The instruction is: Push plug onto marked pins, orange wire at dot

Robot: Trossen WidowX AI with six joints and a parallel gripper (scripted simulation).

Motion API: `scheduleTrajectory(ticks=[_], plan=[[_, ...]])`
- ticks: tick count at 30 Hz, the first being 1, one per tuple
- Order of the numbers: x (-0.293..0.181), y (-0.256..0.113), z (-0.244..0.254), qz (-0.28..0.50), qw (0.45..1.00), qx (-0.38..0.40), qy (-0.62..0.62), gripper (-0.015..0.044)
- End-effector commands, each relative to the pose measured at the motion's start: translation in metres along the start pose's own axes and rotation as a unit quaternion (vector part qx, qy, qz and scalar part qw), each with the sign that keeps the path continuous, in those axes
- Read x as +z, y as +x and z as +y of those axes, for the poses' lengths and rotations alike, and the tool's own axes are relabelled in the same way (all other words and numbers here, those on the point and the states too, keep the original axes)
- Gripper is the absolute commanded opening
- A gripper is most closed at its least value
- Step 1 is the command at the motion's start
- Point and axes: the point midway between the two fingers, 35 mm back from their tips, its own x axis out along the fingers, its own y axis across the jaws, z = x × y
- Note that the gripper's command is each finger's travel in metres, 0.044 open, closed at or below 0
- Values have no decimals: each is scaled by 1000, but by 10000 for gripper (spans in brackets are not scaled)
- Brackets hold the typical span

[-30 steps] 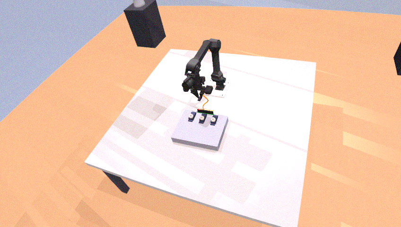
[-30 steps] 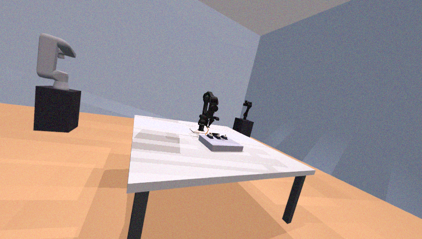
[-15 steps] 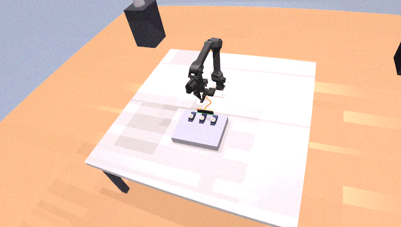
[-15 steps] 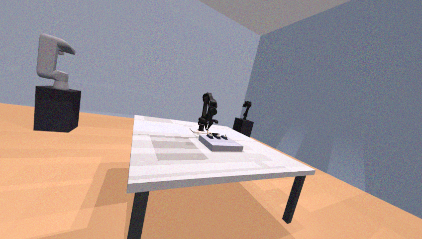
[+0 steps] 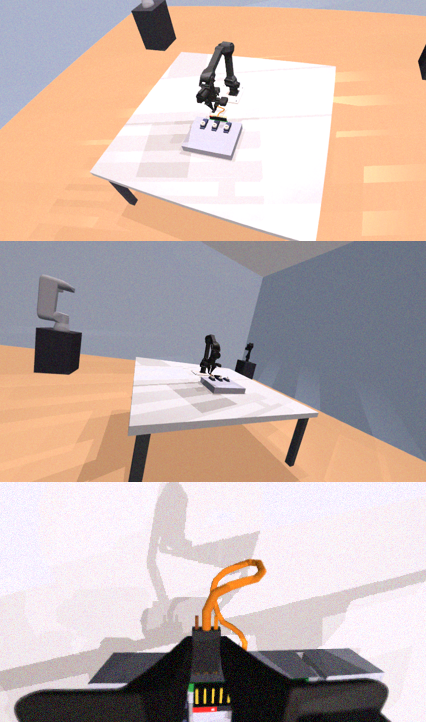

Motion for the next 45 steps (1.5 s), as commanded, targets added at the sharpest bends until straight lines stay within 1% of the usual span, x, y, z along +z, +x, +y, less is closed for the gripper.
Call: scheduleTrajectory(ticks=[1, 41, 45], plan=[[-11, 1, -1, 0, 1000, -1, 2, 0], [-35, 0, 0, 0, 1000, -1, 2, 0], [-33, 1, 0, 0, 1000, -1, 2, 105]])
